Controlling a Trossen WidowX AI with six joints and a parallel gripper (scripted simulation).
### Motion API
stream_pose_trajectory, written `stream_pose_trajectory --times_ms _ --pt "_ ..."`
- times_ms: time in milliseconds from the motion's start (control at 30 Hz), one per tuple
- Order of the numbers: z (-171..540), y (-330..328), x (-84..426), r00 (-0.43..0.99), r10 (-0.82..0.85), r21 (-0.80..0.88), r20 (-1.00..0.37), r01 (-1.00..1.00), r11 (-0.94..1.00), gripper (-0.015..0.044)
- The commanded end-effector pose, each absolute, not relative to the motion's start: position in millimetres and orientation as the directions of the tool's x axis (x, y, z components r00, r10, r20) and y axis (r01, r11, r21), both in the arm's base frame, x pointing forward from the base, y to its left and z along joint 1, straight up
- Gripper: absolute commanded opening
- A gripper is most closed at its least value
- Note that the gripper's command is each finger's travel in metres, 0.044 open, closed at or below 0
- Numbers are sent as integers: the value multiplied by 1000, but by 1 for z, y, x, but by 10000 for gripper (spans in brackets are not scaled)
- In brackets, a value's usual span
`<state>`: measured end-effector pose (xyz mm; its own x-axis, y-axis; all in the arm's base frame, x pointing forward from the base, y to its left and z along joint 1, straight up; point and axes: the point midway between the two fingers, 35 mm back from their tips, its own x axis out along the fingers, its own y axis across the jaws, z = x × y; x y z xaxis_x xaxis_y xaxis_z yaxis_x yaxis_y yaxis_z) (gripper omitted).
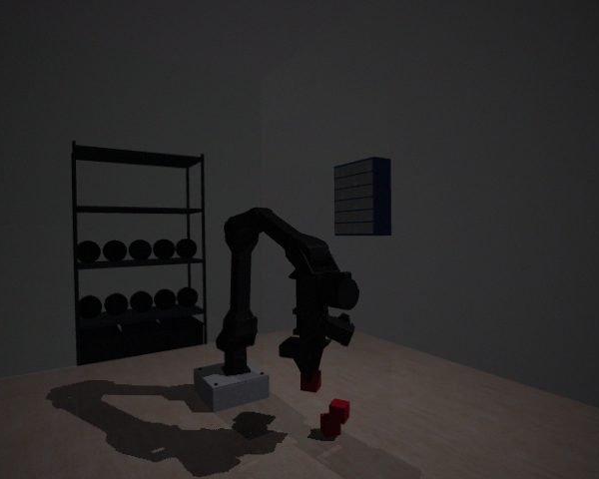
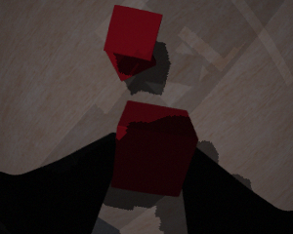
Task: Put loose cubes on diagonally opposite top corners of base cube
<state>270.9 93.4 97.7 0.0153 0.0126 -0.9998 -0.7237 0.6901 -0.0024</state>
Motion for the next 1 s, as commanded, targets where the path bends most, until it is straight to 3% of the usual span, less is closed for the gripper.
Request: stream_pose_trajectory --times_ms 0,967 --pt "96 107 266 15 12 -2 -1000 -688 726 105" --pt "65 123 258 14 11 -1 -1000 -649 761 105"
